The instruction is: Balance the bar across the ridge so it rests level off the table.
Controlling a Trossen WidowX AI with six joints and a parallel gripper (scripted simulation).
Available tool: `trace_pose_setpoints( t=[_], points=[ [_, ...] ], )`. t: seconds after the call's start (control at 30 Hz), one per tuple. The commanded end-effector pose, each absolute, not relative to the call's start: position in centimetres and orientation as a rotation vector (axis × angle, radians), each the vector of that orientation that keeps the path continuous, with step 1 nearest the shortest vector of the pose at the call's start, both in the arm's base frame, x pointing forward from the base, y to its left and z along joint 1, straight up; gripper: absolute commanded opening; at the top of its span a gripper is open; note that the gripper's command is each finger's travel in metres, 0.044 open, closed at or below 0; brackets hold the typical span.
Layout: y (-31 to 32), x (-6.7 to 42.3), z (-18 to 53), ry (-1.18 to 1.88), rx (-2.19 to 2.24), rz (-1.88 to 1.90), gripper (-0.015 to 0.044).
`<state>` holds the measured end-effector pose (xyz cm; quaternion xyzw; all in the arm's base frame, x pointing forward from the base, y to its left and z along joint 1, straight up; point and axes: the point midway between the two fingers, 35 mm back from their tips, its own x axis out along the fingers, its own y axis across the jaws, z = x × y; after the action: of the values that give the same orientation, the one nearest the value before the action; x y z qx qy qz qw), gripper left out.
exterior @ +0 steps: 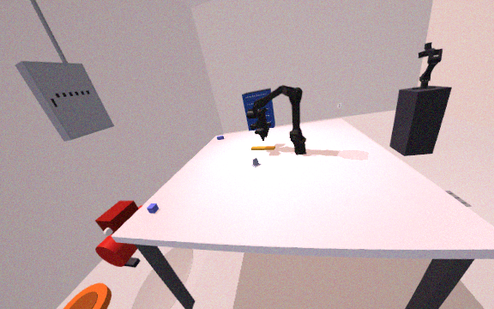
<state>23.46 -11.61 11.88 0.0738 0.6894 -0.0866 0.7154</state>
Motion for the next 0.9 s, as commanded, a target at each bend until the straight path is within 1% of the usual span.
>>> trace_pose_setpoints(
  t=[0.0,0.27,0.87],
  points=[
    [-11.4,23.3,11.4,1.538,0.161,-0.175,0.0315],
    [-11.4,23.3,7.4,1.538,0.161,-0.175,0.0315],
    [-11.4,23.4,5.4,1.538,0.161,-0.175,0.0315]
  ],
)
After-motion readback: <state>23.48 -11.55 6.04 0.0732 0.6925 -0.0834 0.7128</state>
